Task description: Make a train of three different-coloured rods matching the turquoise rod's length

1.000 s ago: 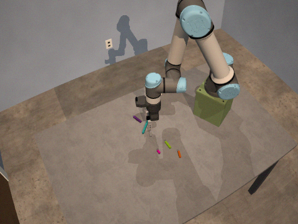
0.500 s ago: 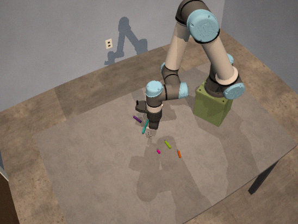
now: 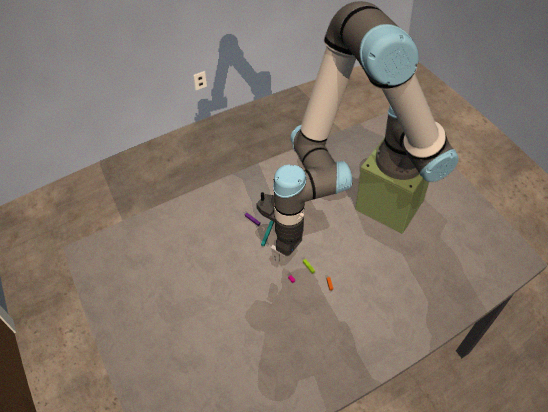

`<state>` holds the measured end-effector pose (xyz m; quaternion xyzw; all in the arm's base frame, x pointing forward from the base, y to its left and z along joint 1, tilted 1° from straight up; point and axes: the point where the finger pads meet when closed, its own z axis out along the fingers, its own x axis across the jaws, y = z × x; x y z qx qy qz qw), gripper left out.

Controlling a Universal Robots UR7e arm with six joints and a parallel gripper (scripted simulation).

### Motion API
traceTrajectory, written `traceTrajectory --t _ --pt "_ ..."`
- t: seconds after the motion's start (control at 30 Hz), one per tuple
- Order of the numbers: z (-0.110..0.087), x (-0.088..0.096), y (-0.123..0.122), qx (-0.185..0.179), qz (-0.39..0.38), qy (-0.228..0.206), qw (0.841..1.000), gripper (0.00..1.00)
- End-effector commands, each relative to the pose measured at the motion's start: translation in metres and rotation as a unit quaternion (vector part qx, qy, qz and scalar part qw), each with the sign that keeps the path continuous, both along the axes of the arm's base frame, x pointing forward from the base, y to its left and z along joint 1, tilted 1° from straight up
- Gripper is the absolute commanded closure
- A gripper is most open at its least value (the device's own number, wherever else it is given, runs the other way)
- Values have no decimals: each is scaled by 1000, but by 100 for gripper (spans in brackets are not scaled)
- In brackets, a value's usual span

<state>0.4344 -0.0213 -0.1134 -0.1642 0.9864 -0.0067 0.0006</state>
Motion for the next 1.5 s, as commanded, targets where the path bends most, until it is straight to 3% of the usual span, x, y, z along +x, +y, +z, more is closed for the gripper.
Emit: traceTrajectory --t 0.0,0.5,1.0,1.03,1.47 --pt "1 3 19 0 -65 -2 998 0" --pt "2 6 51 0 -165 -3 986 0" --pt "3 6 57 0 -185 -3 983 0" --pt "3 6 57 0 -185 -3 983 46" --pt "3 6 57 0 -185 -3 983 46"
